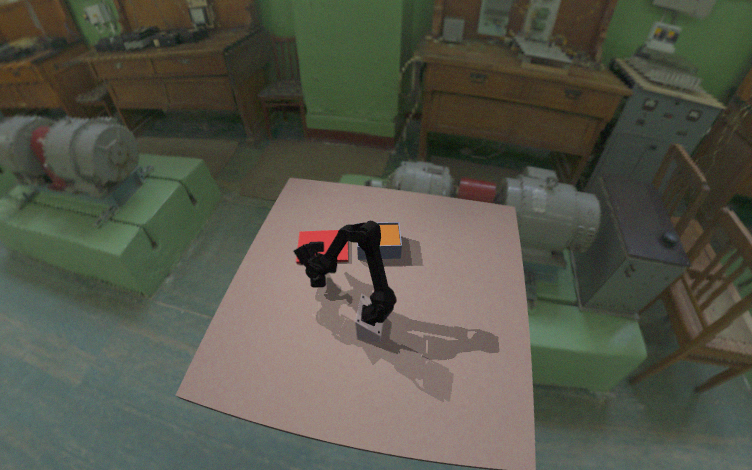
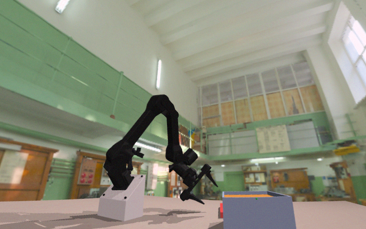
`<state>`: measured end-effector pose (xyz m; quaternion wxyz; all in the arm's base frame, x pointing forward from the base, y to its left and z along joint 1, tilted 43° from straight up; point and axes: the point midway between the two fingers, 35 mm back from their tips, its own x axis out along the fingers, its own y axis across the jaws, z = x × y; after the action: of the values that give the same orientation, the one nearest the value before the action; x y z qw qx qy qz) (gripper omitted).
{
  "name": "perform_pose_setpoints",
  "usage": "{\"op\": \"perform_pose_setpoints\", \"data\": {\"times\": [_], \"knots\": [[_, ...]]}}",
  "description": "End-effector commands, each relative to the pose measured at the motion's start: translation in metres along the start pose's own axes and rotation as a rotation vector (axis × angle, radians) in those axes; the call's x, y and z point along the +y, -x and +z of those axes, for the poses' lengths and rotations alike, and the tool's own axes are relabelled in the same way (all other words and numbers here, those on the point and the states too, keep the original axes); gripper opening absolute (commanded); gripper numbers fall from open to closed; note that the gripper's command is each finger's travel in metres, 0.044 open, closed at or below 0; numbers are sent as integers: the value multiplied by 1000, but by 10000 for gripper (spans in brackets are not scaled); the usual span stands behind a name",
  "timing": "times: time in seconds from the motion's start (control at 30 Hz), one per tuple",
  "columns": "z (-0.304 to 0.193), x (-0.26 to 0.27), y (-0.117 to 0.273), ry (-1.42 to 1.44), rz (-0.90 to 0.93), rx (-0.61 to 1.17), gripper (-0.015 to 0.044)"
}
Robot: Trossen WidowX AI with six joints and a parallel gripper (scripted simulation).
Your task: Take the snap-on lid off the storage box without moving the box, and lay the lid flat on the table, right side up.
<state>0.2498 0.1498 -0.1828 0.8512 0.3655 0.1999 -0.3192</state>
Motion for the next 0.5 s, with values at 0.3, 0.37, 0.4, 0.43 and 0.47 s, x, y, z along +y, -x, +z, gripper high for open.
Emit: {"op": "perform_pose_setpoints", "data": {"times": [0.3,0.37,0.4,0.43,0.47], "knots": [[-1,2,16,-2,2,-4,440],[-1,4,20,-2,2,-4,440],[-1,5,21,-2,2,-4,440],[-1,6,23,-2,2,-4,440],[-1,7,25,-2,2,-4,440]]}}
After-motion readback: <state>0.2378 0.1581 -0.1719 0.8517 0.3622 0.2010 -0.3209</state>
